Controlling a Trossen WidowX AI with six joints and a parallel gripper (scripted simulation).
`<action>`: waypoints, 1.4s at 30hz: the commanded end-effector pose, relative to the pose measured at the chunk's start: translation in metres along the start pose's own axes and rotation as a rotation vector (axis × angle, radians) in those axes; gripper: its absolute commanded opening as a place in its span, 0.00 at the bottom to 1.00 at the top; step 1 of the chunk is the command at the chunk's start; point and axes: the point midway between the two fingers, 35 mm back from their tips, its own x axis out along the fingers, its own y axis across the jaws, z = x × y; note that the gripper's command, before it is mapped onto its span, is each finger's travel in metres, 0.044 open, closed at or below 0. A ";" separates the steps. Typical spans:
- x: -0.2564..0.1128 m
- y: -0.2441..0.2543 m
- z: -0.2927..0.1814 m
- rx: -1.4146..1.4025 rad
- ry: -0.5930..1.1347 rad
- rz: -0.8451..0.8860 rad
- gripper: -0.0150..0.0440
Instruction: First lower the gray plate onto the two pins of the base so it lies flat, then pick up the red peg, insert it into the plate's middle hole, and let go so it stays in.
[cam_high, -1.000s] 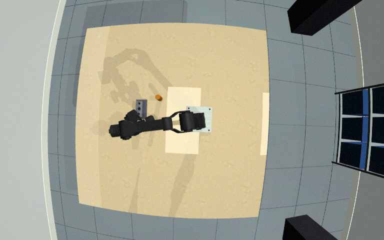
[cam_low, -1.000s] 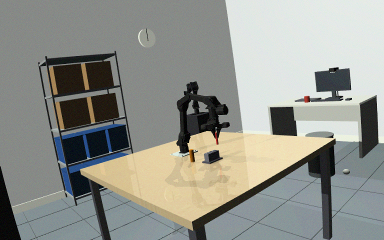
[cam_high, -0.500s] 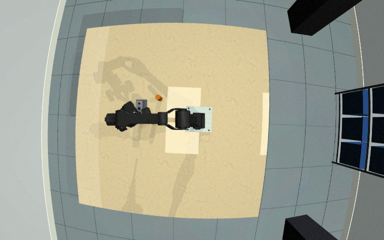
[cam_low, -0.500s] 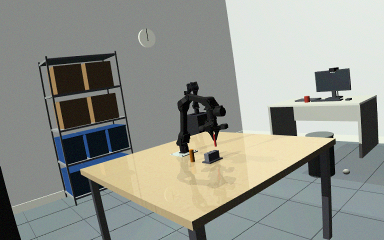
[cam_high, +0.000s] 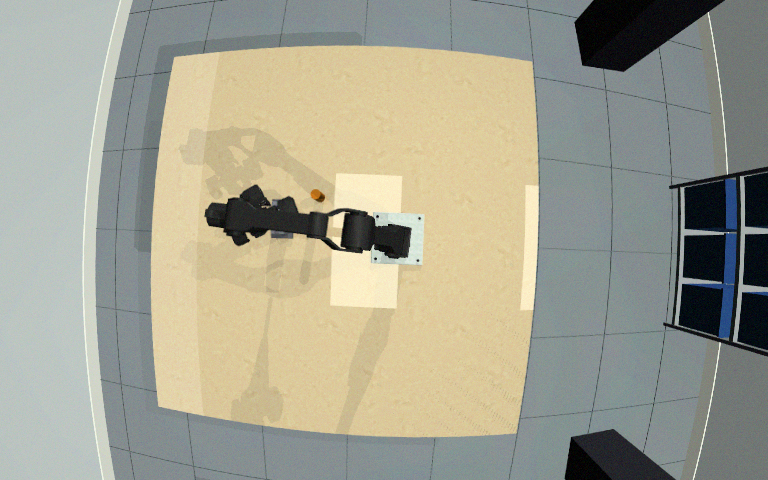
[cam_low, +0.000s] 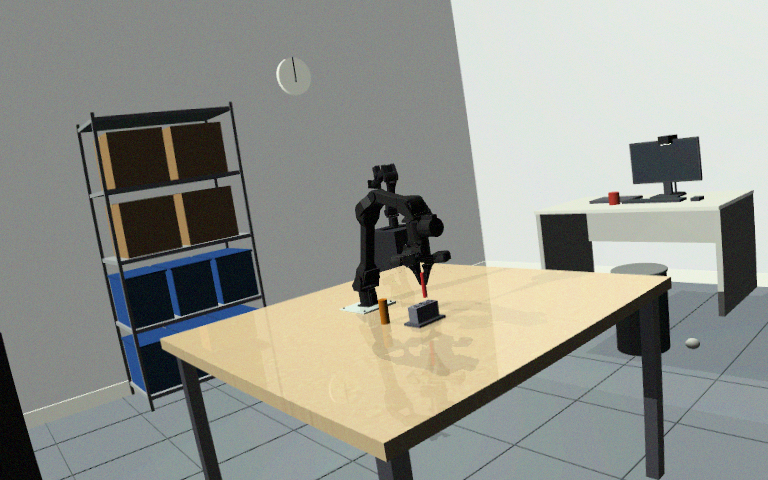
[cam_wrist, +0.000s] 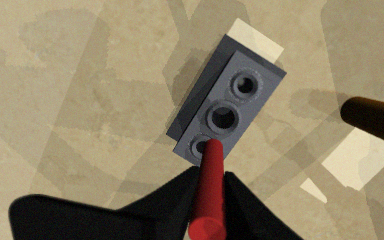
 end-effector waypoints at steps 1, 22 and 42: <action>0.001 -0.001 0.010 -0.004 0.001 -0.004 0.25; 0.001 -0.004 0.020 -0.005 0.002 -0.005 0.25; 0.015 -0.004 0.020 -0.005 0.002 -0.004 0.25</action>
